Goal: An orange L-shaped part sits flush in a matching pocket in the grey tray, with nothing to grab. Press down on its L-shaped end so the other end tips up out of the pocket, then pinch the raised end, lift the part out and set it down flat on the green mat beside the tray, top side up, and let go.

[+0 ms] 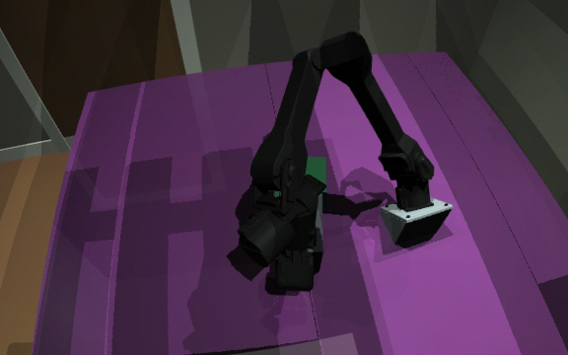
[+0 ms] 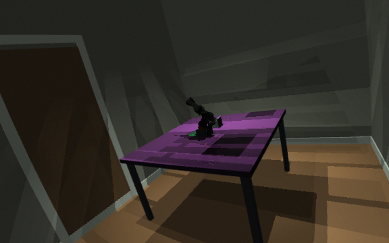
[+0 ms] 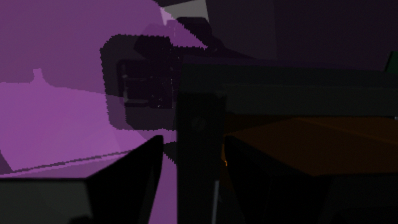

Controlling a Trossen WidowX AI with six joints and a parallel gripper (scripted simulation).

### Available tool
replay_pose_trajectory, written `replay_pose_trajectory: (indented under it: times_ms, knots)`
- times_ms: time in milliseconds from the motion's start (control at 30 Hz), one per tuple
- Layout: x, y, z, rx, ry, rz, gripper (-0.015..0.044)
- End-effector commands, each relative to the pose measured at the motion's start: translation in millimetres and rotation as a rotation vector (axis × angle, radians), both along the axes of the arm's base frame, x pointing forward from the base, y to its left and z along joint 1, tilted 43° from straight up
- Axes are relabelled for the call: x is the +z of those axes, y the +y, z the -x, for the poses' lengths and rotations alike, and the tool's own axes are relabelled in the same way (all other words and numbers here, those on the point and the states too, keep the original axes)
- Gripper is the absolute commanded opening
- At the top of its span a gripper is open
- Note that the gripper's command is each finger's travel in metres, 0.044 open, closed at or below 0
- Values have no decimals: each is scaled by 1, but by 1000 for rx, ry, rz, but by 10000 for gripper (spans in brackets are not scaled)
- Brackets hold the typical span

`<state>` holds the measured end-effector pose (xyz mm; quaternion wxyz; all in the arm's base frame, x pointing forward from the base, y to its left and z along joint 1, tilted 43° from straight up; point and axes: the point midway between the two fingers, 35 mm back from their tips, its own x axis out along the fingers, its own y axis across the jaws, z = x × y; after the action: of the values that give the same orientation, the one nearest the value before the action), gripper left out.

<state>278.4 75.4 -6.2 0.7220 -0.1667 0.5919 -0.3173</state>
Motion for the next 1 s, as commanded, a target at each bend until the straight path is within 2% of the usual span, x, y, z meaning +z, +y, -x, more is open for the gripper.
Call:
replay_pose_trajectory:
  times_ms: [0, 533, 667, 833, 967]
  knots:
    - [0, 0, 0, 0, 0, 0, 180]
    - [4, 18, -2, 4, 2, 7, 180]
    - [29, 37, -1, 4, 3, 4, 180]
    - [79, 70, 10, 4, 5, 5, 180]
    - [81, 71, 11, 4, 5, 5, 180]
